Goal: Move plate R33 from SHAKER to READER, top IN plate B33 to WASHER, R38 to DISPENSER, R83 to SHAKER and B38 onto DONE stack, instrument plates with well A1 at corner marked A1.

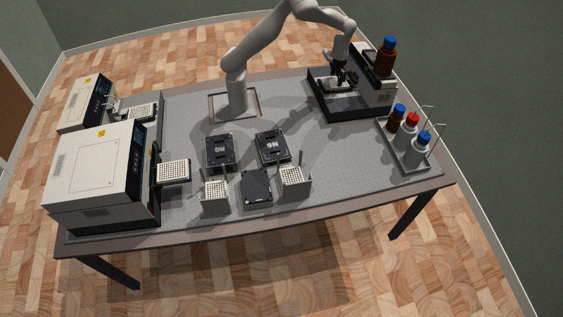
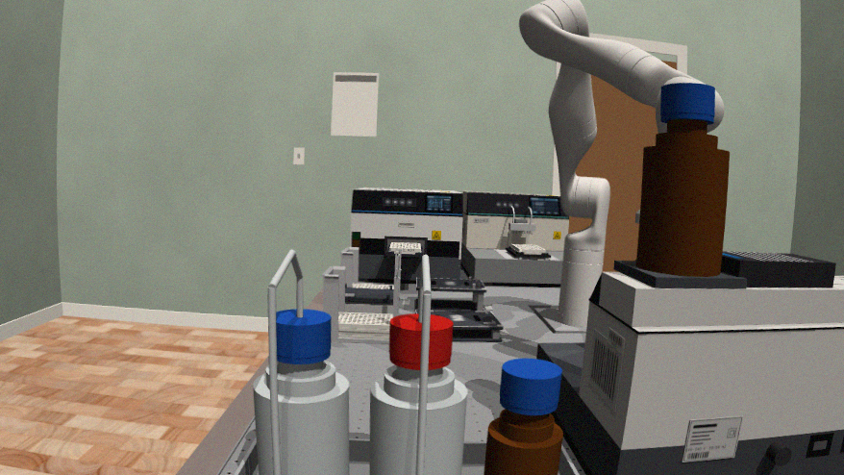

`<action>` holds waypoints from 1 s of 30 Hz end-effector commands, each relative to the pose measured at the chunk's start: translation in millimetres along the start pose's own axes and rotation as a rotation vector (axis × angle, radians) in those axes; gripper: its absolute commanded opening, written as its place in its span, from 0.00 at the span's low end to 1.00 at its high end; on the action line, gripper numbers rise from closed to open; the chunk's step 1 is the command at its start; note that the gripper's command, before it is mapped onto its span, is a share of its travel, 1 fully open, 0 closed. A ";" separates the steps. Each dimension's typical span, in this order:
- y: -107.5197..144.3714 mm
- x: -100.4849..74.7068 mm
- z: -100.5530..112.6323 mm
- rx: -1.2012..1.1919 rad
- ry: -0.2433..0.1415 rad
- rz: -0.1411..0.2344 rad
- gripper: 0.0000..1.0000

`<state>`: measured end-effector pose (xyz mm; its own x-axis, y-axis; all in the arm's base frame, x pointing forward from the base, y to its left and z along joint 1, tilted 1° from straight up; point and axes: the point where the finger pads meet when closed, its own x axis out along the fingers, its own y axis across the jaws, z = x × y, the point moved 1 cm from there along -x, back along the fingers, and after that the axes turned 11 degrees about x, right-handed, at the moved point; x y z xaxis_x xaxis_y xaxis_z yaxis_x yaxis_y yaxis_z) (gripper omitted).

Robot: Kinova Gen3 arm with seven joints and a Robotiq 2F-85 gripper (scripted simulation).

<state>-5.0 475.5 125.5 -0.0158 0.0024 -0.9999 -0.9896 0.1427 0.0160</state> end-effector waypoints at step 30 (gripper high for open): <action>-0.8 9.4 -0.6 -0.004 -0.001 -0.005 1.00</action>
<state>-5.3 474.8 118.9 -0.0161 0.0000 -0.9999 -0.9901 0.1398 0.0160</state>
